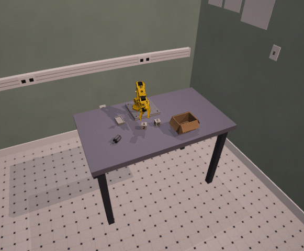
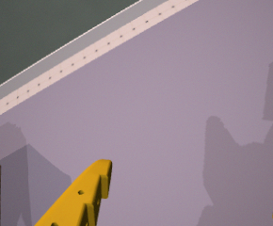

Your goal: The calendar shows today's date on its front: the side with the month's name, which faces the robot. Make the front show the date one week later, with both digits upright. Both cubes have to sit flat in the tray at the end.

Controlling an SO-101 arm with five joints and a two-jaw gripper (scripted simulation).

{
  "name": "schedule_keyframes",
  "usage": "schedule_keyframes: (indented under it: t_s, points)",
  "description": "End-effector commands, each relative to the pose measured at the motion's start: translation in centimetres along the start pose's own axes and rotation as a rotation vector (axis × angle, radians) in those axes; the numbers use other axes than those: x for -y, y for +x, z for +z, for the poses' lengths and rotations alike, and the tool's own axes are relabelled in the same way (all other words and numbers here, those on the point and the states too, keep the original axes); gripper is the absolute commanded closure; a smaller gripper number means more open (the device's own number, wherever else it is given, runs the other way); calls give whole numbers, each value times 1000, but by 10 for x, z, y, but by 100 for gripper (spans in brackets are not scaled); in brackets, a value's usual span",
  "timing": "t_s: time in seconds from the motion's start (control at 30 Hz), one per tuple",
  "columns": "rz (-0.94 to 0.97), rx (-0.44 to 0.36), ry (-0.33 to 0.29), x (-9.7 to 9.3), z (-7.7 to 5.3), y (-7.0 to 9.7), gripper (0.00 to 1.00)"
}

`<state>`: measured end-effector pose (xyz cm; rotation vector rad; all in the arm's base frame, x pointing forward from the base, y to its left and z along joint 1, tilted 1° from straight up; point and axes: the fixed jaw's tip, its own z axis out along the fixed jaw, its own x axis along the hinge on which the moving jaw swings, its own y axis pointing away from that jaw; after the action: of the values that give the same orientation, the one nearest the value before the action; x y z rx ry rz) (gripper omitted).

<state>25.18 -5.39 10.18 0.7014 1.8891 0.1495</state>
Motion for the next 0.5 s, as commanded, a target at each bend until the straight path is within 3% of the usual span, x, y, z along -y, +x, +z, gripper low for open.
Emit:
schedule_keyframes:
  t_s: [0.0, 0.47]
  points:
    - [-96, -176, 49, -2, -8, -2, 65]
    - [-121, -291, 98, 6, -5, 15, 65]
